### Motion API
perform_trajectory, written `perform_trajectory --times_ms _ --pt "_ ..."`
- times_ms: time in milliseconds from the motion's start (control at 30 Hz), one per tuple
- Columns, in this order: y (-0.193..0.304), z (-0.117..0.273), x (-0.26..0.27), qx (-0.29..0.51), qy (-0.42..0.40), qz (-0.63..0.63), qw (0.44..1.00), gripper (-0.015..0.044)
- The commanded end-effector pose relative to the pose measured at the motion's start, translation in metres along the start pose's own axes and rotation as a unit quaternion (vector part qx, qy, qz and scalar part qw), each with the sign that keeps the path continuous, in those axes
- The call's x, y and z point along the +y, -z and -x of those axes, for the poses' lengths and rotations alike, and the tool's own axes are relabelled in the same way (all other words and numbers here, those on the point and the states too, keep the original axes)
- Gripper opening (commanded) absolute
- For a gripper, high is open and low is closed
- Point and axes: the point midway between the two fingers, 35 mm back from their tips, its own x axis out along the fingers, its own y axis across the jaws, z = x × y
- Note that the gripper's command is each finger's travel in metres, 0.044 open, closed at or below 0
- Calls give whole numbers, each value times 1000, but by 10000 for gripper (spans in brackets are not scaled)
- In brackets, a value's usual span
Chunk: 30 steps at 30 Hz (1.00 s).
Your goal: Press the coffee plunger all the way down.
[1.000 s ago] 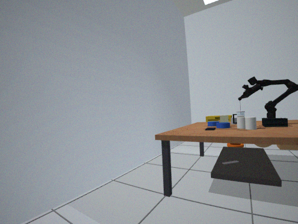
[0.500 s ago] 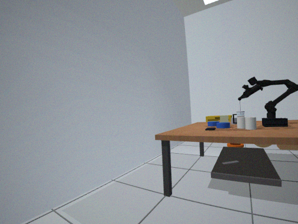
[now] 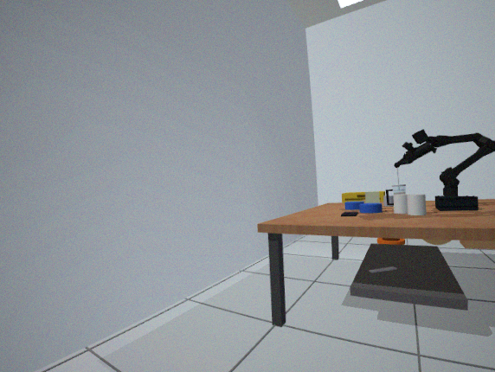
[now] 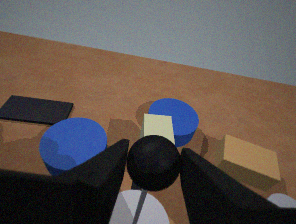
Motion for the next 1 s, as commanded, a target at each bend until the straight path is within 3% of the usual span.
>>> perform_trajectory --times_ms 0,967 --pt "23 -9 1 27 -1 4 1000 122" --pt "63 -36 0 27 -1 4 1000 122"
